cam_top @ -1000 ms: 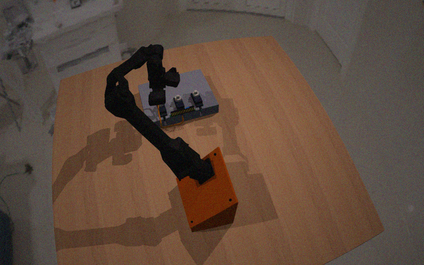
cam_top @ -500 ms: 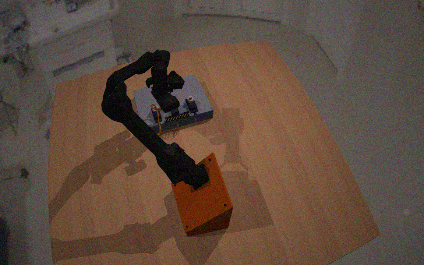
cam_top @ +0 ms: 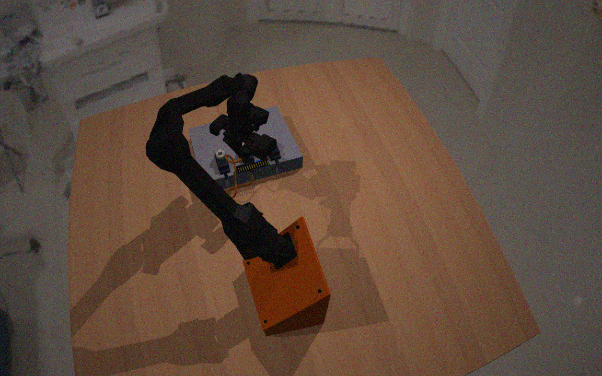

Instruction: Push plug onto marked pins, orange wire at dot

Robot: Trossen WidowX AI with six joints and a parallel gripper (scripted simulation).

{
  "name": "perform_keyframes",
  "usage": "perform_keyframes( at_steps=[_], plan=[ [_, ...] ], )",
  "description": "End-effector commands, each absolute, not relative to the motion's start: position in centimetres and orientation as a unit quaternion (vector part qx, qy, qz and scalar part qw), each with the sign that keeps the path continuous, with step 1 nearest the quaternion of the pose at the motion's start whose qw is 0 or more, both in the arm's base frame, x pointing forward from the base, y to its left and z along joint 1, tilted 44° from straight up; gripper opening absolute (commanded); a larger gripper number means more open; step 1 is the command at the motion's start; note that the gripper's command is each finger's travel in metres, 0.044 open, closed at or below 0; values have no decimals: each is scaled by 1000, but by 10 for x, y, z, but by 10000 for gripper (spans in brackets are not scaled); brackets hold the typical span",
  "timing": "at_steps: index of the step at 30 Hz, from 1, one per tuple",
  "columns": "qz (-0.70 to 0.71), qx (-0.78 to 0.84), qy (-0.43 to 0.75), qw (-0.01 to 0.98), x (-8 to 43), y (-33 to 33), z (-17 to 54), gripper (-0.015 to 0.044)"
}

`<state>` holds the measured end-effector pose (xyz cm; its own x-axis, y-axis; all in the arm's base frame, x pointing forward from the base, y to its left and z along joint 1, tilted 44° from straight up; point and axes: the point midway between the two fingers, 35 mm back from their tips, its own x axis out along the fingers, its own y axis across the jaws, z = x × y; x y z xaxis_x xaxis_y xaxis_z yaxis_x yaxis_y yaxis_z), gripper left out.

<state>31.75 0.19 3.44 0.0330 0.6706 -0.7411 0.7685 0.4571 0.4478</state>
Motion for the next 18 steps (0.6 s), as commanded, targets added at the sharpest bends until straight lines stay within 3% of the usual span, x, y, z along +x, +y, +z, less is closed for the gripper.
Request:
perform_keyframes(
  at_steps=[1, 18],
  plan=[
    [-15, 492, 695, 524, 310, -3, 29, 0],
    [151, 357, 680, 623, 277, -19, 9, 0]
  ],
)
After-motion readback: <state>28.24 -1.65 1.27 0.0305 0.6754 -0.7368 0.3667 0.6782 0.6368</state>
